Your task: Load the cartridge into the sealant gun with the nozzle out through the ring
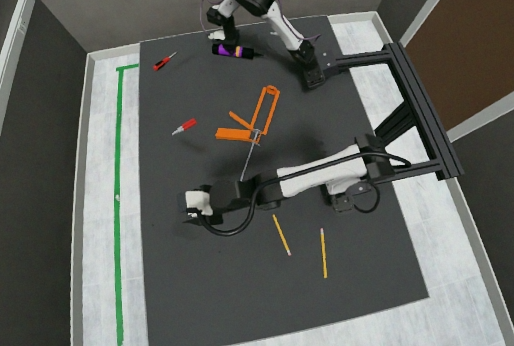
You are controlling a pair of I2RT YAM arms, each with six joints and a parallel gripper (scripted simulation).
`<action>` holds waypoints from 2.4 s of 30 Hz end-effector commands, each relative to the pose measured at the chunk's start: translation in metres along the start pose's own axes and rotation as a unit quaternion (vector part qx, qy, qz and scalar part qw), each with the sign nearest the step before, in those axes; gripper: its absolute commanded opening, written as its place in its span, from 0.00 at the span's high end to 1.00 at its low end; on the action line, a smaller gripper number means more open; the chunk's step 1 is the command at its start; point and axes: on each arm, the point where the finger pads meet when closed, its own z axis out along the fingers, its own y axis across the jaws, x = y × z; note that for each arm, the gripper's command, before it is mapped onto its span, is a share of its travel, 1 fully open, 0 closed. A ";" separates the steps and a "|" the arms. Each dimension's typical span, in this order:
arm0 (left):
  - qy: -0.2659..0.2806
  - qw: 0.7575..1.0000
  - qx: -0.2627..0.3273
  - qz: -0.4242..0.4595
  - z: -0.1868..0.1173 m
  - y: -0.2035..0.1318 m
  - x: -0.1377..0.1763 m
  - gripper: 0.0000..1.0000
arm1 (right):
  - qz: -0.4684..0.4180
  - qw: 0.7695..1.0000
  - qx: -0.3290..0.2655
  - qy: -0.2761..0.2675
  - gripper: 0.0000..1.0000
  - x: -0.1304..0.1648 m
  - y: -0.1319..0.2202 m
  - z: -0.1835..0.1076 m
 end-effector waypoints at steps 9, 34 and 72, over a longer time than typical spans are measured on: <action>-0.014 1.000 0.002 -0.005 -0.008 -0.003 -0.017 0.50 | -0.007 0.999 0.011 -0.039 1.00 -0.021 -0.005 -0.072; -0.014 1.000 0.002 -0.005 -0.008 -0.003 -0.017 0.50 | -0.037 0.998 0.021 -0.049 1.00 -0.020 0.013 -0.104; -0.014 1.000 0.002 -0.005 -0.008 -0.003 -0.017 0.50 | -0.379 0.916 0.009 -0.133 1.00 0.003 0.257 -0.088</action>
